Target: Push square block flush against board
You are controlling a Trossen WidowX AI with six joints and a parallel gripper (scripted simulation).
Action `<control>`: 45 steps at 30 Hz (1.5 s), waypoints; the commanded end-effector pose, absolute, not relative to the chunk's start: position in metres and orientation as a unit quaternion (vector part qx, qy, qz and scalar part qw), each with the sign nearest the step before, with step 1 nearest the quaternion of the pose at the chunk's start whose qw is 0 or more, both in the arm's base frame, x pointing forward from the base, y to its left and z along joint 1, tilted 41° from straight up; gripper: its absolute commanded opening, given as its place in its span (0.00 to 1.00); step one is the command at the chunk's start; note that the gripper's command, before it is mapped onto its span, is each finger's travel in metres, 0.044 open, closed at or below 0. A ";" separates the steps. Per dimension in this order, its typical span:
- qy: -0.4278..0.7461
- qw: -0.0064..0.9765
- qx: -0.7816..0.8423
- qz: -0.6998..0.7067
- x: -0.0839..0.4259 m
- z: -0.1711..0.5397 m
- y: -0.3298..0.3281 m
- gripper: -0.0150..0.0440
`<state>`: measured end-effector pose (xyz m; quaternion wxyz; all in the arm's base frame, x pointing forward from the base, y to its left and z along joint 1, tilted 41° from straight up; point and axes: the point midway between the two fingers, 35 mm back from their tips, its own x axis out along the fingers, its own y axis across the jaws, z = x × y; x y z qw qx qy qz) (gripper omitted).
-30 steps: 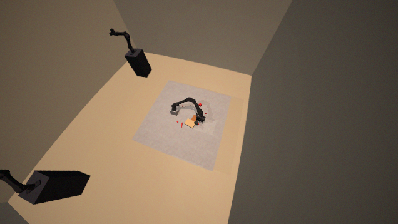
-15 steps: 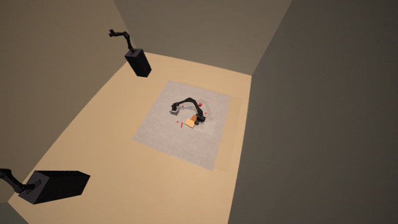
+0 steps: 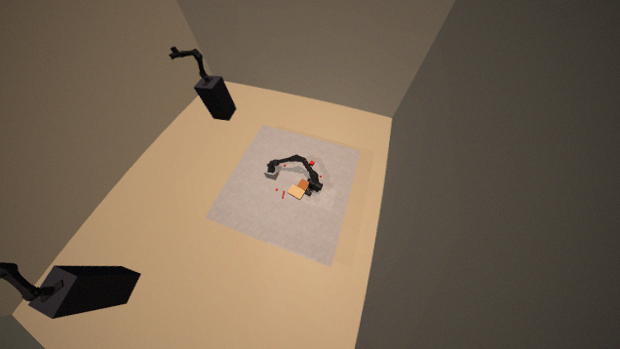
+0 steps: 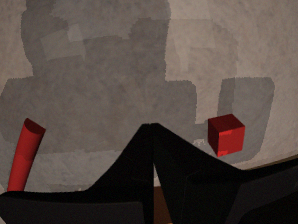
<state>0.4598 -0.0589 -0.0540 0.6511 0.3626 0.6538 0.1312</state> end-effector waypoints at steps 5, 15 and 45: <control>0.653 0.651 0.366 0.130 0.471 -0.054 -0.062 0.25; 0.653 0.651 0.365 0.129 0.462 -0.013 -0.098 0.25; 0.523 0.746 0.031 0.411 0.426 0.031 -0.044 0.25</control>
